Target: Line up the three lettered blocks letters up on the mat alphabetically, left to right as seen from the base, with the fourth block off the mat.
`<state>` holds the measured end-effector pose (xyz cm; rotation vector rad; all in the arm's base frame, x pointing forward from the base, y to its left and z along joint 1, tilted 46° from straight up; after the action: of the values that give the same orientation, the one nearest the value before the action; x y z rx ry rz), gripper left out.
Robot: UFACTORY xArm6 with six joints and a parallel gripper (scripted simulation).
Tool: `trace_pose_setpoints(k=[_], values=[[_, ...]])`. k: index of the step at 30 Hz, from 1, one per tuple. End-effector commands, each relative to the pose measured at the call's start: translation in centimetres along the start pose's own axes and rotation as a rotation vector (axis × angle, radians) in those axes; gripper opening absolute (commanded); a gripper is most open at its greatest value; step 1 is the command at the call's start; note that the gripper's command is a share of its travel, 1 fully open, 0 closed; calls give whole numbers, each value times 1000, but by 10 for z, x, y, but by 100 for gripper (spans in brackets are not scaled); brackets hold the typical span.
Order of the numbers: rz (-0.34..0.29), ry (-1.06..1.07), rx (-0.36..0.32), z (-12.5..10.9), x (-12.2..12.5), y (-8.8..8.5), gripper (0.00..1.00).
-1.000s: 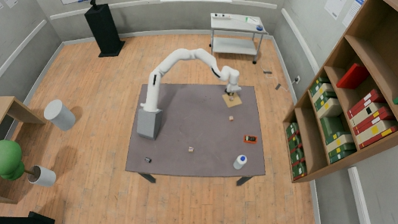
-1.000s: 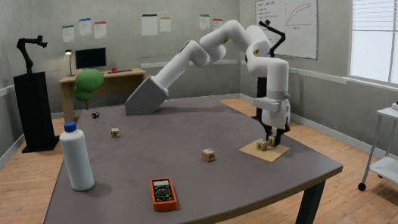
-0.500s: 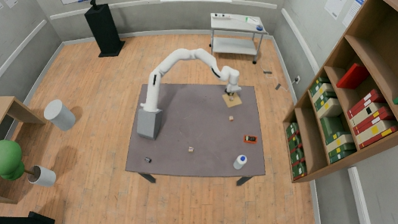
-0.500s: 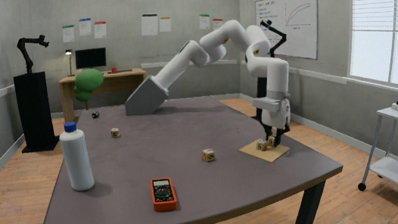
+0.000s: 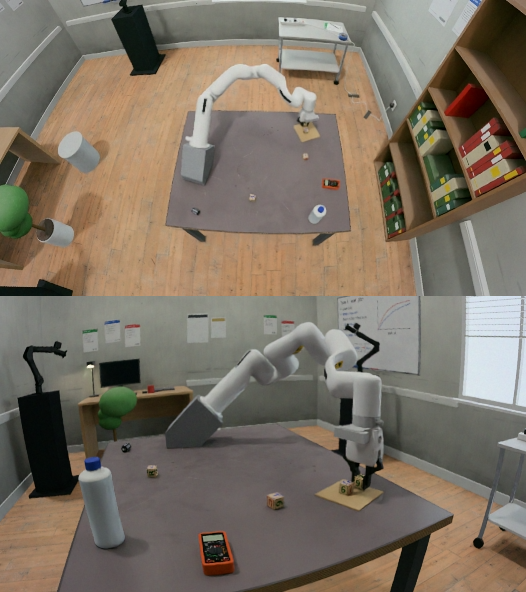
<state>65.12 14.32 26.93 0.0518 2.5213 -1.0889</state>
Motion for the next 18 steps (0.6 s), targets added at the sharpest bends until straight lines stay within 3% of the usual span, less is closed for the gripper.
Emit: trace_pose_setpoints(k=[1, 18], values=[[4, -1, 1, 0, -1, -2, 28], [4, -1, 1, 0, -1, 2, 28]])
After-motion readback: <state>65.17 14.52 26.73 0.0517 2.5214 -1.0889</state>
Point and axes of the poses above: the point where the finger pads meet when closed, its own y axis out along the fingers, its own x axis across the jaws, z = x × y, the point moved 8 cm from there along -y, back along the fingers
